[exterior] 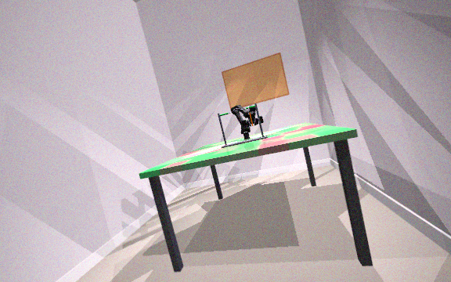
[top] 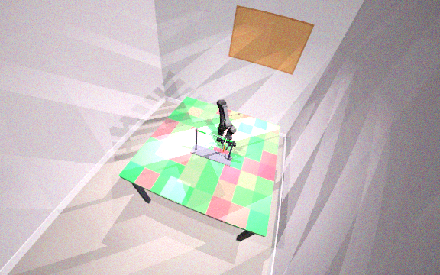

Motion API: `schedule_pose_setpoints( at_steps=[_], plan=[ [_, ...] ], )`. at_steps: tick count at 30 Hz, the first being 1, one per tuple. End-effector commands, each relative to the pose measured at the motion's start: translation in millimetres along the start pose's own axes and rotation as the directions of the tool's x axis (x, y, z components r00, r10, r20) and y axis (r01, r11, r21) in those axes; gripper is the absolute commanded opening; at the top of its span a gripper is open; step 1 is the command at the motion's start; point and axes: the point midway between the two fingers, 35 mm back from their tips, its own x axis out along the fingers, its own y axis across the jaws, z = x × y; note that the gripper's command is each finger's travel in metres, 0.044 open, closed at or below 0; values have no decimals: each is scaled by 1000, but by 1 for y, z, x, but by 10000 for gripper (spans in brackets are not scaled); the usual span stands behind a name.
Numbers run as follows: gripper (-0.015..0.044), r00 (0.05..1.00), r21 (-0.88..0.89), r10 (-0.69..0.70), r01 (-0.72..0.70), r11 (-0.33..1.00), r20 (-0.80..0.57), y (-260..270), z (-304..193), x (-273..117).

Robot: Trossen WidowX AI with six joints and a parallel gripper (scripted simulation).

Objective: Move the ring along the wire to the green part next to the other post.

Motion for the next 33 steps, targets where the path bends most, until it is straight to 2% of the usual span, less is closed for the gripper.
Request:
schedule_pose_setpoints(
  at_steps=[1,13,33],
  plan=[
    [160,1000,8,-1,1,1000,1,1,1,-9],
    [160,1000,10,-3,3,1000,0,-1,0,-46],
    [160,1000,10,-3,3,1000,0,-1,0,-46]
  ],
)
